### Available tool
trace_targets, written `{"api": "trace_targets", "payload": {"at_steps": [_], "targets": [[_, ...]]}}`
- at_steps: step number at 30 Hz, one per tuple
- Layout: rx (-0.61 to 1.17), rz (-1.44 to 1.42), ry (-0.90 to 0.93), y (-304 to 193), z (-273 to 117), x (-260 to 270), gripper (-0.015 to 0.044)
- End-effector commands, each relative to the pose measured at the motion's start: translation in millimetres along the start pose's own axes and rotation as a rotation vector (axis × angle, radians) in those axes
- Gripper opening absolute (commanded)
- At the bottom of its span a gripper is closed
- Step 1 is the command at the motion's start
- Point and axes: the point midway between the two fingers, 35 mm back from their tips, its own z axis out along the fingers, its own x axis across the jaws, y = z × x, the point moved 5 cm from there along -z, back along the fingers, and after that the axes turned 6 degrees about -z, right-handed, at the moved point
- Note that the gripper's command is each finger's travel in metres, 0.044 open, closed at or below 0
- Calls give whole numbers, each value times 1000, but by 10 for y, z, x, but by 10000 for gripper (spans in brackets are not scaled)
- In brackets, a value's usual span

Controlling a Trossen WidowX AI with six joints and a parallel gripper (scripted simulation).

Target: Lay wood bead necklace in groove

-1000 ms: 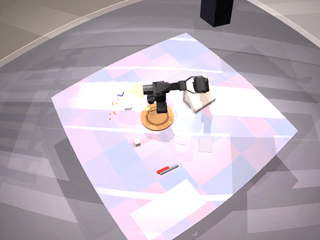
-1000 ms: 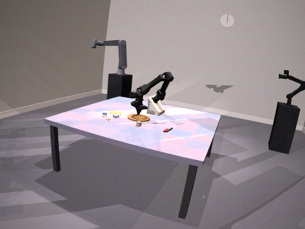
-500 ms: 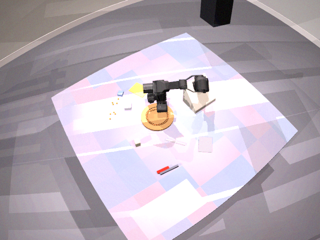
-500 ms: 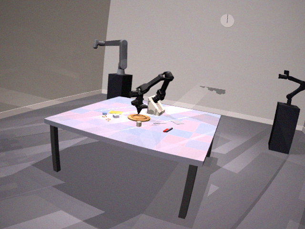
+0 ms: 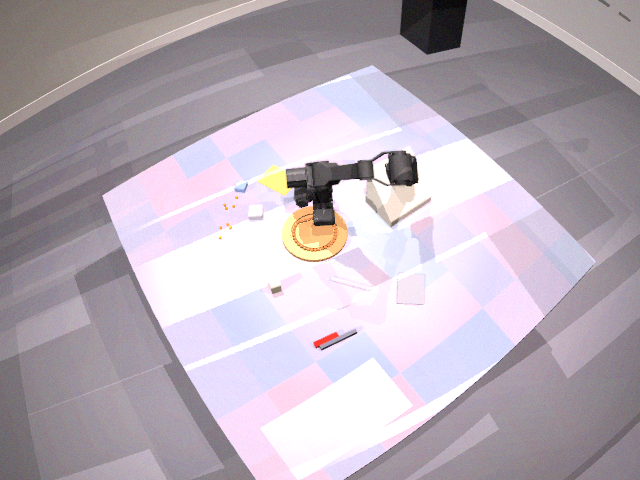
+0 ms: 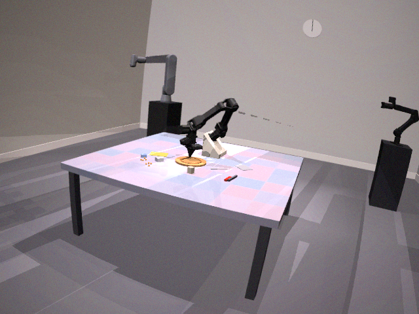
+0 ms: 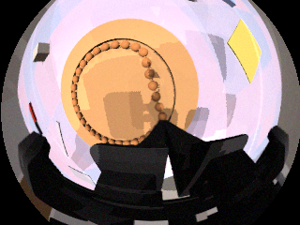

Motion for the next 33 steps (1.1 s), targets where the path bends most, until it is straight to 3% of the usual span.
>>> {"api": "trace_targets", "payload": {"at_steps": [1, 3, 20, 33], "targets": [[9, 1, 3, -14, 41, 0, 0], [9, 1, 3, -14, 41, 0, 0], [11, 7, 2, -24, -9, -5, 440], [9, 1, 3, -24, -66, -6, 440]]}}
